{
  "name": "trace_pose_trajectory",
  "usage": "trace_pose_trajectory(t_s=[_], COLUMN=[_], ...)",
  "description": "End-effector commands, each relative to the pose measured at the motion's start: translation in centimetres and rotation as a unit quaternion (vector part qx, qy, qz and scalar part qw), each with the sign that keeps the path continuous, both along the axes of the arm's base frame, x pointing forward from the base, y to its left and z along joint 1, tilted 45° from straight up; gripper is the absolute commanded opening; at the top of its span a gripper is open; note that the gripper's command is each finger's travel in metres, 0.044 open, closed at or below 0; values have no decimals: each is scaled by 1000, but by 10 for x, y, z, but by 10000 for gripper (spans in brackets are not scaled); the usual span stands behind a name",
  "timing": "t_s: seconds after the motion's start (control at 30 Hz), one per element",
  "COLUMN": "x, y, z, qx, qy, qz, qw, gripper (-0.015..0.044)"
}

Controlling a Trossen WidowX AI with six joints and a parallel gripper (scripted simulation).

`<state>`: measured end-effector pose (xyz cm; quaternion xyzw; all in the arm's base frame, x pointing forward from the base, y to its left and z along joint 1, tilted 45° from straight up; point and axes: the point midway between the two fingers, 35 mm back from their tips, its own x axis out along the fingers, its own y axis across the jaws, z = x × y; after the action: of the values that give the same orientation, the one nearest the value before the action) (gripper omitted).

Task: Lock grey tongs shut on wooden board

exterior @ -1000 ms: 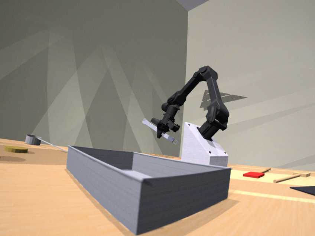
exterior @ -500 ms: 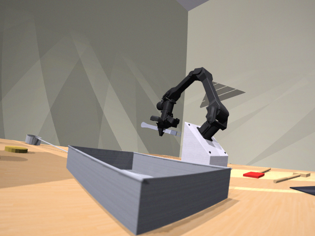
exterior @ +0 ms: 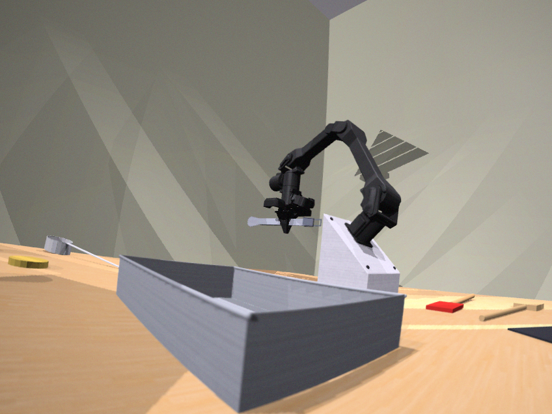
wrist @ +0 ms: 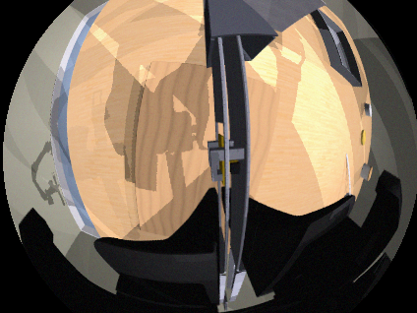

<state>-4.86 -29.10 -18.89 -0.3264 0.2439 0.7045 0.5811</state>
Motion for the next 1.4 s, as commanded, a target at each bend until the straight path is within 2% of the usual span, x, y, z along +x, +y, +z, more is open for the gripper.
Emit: trace_pose_trajectory(t_s=[0.0, 1.37], x=[-1, -10], y=[-1, 35], z=[0, -47], qx=[2, 2], qy=[5, 6], qz=[1, 1], qw=[1000, 1000], gripper=[-150, -150])
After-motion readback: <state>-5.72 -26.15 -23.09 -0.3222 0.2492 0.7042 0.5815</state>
